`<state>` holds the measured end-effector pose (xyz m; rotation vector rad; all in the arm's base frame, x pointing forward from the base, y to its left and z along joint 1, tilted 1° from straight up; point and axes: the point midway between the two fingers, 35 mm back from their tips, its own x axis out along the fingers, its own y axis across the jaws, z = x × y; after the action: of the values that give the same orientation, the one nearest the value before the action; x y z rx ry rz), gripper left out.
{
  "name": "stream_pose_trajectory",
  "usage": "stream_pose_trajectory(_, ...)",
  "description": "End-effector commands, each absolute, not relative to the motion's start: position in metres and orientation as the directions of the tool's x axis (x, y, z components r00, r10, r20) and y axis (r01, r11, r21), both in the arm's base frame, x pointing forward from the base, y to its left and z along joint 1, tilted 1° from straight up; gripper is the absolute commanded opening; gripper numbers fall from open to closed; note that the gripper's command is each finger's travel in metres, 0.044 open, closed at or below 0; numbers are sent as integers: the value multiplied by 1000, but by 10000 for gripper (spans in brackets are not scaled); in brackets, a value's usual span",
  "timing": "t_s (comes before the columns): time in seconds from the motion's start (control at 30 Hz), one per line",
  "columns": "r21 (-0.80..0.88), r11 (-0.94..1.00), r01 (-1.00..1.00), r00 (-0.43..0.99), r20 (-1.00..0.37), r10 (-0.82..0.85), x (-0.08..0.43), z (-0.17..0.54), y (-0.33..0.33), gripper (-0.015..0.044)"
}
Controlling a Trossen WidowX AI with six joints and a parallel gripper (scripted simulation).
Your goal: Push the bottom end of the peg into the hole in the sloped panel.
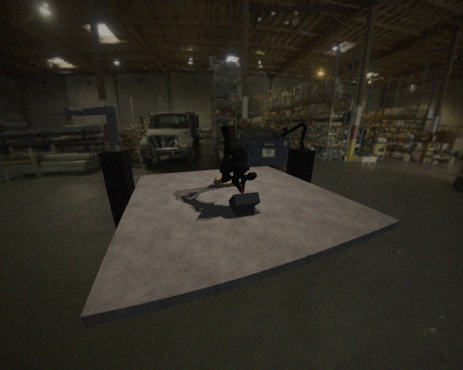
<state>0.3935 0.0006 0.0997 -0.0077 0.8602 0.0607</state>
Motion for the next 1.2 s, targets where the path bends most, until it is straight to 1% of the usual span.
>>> stream_pose_trajectory(0.0,18,999,-51,652,-757,47,396,98,0,0)
stream_pose_trajectory(0.7,17,998,-57,650,-759,50,398,94,1,0)
stream_pose_trajectory(1.17,17,998,-57,650,-759,50,397,95,1,368)
